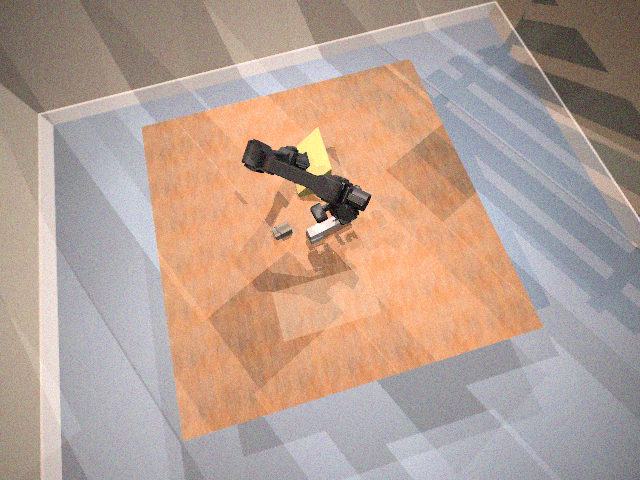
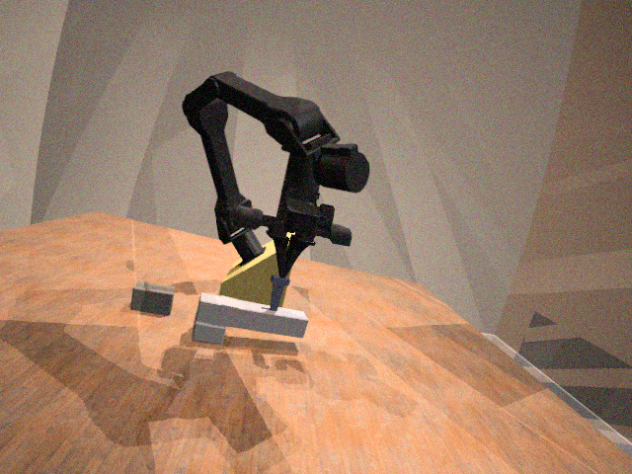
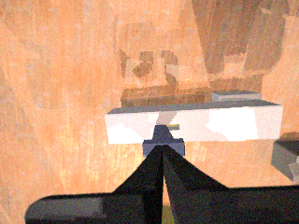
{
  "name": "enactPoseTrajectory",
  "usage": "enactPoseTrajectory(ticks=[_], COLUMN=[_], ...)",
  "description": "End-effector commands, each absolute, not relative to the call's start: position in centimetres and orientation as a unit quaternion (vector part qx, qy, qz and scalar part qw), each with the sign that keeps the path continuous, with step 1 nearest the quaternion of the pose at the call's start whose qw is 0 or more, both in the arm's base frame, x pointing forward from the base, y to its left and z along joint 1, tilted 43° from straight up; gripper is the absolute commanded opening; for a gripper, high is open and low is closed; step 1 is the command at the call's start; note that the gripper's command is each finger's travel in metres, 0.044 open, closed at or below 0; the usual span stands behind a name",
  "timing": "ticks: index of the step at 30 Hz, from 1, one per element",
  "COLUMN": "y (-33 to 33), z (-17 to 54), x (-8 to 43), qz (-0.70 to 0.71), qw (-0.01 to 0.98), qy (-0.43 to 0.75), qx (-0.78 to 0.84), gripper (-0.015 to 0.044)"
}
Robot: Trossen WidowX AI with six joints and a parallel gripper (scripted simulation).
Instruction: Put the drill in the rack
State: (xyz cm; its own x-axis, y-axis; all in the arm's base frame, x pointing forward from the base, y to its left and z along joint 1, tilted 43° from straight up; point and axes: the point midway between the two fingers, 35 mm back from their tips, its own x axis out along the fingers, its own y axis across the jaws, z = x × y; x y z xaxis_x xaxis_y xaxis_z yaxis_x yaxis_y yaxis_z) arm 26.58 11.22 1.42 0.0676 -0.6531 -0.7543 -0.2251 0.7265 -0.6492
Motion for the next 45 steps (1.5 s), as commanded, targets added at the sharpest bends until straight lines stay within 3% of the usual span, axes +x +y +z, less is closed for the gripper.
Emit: enactPoseTrajectory(ticks=[1,45], y=[10.1,8.7], z=[0.7,-0.5], x=[26.1,26.0], qz=[-0.171,-0.171], qw=[0.637,0.637], qy=[0.672,0.672], qx=[-0.336,-0.336], gripper=[0.0,0.0])
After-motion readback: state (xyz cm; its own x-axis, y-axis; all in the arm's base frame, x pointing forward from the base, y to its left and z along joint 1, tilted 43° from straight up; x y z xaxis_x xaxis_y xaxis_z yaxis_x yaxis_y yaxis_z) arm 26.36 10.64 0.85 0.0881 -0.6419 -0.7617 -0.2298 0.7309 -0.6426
